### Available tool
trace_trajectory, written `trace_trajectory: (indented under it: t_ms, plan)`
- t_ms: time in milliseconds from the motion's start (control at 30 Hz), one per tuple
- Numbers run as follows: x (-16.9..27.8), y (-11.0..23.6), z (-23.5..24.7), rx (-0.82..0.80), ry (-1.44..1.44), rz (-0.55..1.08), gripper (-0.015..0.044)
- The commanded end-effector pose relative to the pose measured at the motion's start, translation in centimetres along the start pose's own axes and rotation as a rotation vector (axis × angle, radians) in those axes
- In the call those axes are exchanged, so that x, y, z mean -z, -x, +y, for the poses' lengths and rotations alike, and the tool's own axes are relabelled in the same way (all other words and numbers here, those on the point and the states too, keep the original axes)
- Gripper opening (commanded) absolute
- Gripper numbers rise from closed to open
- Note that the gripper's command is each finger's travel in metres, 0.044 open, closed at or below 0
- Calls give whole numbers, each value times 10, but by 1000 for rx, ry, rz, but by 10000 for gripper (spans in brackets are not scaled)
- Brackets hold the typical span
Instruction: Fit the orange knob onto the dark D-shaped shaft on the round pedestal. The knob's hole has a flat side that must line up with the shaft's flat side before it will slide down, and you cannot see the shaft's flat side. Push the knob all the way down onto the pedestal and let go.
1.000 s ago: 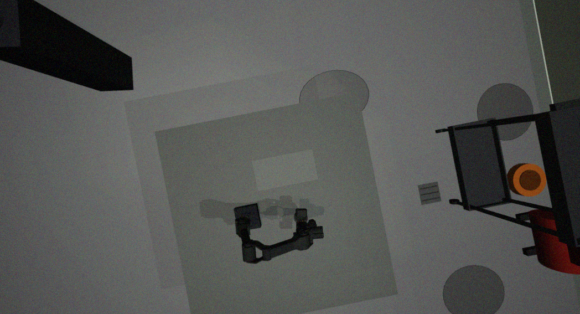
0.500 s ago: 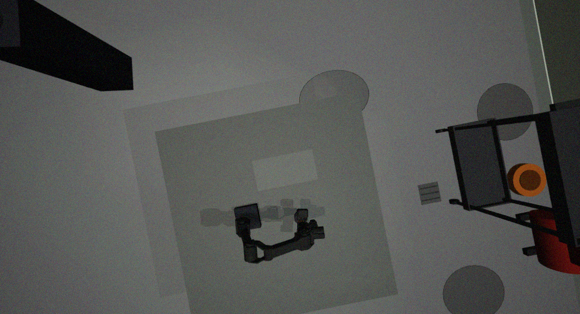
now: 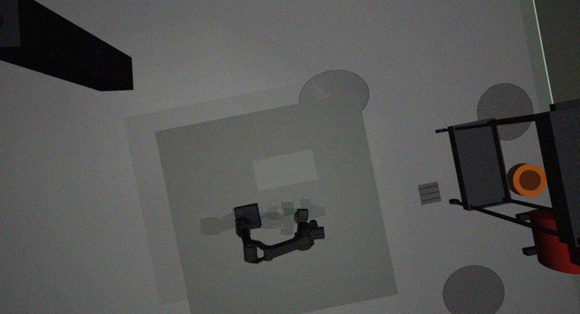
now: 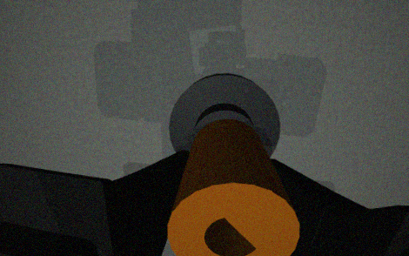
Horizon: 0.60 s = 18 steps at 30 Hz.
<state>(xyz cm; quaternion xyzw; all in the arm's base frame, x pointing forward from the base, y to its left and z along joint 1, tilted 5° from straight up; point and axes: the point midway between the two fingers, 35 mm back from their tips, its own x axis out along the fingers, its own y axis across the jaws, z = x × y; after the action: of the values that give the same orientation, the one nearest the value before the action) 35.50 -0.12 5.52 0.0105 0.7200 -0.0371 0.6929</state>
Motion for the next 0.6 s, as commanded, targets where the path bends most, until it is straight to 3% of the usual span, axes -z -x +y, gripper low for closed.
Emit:
trace_trajectory:
  t_ms: [0, 567]
  plan:
    - [2, -1, 0, 4, 3, 1, 0]
    - [3, -2, 1, 4, 20, 1, 0]
